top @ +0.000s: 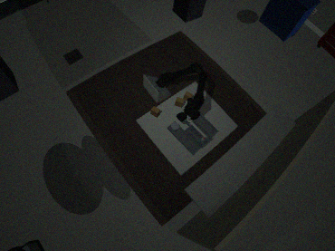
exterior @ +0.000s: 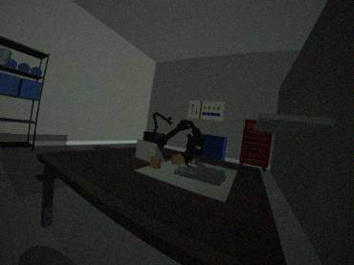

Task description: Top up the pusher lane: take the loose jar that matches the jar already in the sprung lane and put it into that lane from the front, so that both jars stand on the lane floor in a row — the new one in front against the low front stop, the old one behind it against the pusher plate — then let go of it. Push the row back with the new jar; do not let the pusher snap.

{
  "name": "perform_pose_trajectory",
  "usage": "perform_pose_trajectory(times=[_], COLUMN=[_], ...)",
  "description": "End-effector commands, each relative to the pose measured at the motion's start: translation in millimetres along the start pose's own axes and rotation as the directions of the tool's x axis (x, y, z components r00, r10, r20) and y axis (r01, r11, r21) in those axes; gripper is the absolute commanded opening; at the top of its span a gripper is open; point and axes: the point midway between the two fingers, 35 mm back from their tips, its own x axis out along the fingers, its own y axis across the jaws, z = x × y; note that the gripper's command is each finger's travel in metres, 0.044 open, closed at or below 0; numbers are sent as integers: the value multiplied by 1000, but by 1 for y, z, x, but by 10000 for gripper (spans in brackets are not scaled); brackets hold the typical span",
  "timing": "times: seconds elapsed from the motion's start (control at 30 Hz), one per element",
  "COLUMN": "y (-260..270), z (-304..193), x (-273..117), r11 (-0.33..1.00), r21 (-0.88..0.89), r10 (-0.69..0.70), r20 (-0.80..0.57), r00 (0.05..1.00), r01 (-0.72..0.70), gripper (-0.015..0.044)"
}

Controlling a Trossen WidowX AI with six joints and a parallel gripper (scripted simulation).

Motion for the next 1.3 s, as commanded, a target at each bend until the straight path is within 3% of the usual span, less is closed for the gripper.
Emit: perform_pose_trajectory(times=[0.0, 1.27], y=[1, 1], z=[3, -3], x=[1, 3], r11=[1000, 1000], r21=[-5, -5], r10=[6, 6], r20=[14, 13], r00=[1000, 1000], r01=[-6, -6], gripper=[0, 0])
